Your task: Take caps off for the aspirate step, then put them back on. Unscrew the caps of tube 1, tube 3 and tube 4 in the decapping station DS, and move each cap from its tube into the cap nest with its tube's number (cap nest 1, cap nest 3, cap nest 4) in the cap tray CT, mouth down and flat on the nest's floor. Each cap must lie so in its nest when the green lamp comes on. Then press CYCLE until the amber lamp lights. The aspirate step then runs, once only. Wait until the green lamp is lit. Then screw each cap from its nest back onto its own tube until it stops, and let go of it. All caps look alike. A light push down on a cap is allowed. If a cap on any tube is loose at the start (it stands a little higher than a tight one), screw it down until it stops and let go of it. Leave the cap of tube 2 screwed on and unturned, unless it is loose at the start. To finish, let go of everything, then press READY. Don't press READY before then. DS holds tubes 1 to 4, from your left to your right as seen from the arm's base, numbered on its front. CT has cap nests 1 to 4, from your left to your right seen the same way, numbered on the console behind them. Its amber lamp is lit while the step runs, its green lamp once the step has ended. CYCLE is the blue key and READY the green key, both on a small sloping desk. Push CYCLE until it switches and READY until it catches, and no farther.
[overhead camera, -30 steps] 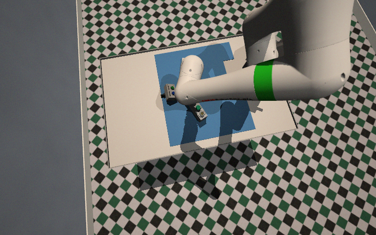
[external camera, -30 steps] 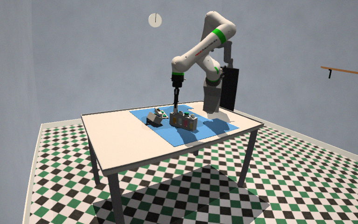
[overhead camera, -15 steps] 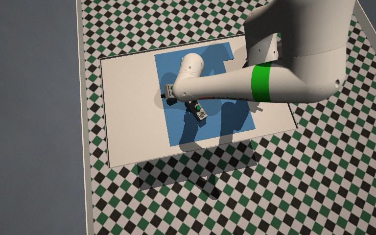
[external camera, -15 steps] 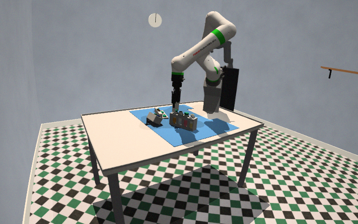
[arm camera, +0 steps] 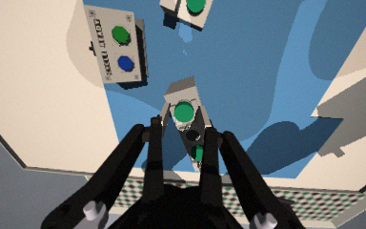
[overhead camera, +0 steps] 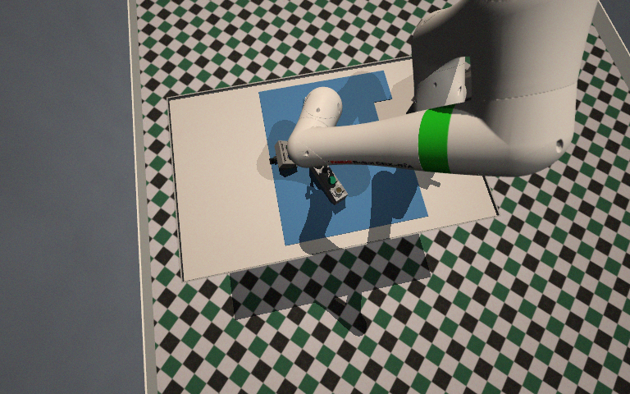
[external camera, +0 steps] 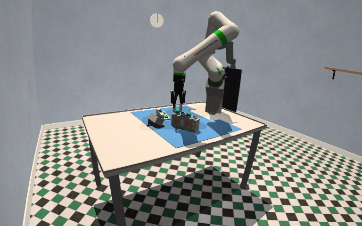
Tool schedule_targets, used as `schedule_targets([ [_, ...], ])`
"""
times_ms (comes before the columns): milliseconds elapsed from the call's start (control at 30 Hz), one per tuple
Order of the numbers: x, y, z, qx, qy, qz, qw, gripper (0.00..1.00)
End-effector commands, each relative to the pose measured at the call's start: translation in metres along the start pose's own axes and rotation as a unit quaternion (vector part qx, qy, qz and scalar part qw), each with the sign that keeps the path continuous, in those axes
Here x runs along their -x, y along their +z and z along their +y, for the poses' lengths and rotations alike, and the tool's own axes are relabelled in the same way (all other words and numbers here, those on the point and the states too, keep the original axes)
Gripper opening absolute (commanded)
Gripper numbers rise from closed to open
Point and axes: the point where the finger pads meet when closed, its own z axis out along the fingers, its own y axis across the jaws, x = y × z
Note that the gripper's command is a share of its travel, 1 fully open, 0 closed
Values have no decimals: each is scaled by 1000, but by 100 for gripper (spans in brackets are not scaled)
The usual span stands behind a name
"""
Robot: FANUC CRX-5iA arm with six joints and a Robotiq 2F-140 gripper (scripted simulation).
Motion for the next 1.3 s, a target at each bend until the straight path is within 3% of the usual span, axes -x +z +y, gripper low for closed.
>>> schedule_targets([
  [0, 0, 0, 0, 7, 62, 22, 998, 35],
  [200, 0, 0, 0, 7, 62, 22, 998, 35],
  [233, 0, 0, 0, 7, 62, 22, 998, 0],
  [633, 0, 0, 0, 7, 62, 22, 998, 0],
  [733, 0, 0, 0, 8, 37, 22, 999, 0],
  [867, 0, 0, 0, 10, -63, 21, 998, 0],
  [1000, 0, 0, 0, 12, -162, 20, 986, 0],
  [1233, 0, 0, 0, 15, -308, 18, 951, 0],
  [1267, 0, 0, 0, 15, -308, 18, 951, 0],
])
